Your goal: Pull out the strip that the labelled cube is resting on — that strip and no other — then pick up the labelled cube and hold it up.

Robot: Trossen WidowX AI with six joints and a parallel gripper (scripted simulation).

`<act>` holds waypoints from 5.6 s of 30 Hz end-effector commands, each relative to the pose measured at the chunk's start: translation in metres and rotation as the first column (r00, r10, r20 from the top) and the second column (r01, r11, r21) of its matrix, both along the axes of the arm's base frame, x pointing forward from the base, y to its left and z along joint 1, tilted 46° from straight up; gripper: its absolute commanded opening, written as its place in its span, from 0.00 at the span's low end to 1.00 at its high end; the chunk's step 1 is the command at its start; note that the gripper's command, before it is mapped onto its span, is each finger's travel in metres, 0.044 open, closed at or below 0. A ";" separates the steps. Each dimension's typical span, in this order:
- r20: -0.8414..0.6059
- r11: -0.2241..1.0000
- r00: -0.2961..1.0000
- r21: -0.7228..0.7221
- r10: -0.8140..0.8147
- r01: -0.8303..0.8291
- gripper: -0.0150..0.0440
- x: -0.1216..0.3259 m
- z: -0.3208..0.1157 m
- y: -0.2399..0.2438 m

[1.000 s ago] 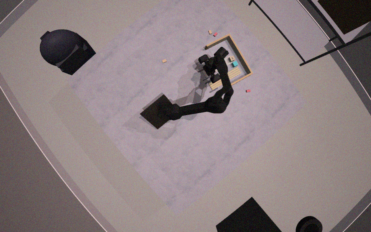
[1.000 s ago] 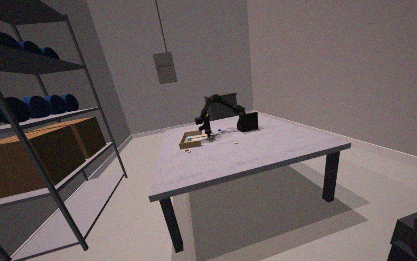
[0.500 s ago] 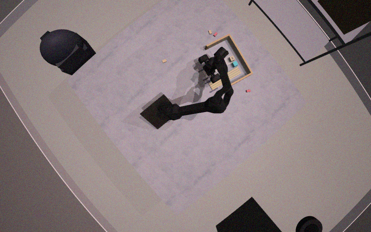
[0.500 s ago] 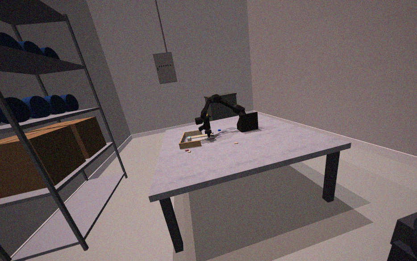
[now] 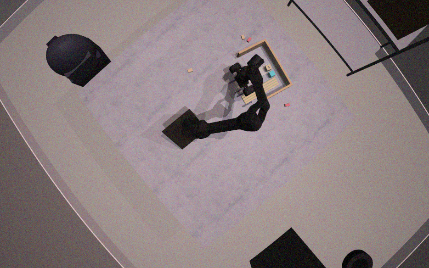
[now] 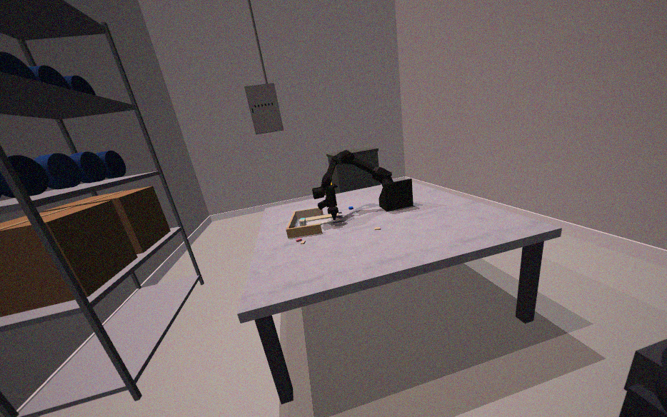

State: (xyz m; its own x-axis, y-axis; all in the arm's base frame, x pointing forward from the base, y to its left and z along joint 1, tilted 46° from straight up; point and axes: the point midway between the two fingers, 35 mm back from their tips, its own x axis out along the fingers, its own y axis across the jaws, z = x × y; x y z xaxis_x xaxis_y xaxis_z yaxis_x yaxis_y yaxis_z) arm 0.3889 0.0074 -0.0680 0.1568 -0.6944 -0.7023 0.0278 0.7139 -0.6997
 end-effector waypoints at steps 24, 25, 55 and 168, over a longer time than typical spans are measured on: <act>-0.014 1.000 1.000 -0.004 -0.003 0.003 0.25 -0.044 -0.010 -0.005; -0.014 1.000 1.000 -0.004 -0.003 0.003 0.25 -0.046 -0.010 -0.005; -0.016 1.000 1.000 -0.004 -0.003 0.003 0.25 -0.090 -0.017 -0.009; 0.087 0.994 0.990 0.026 -0.112 0.111 0.48 -0.150 0.004 0.020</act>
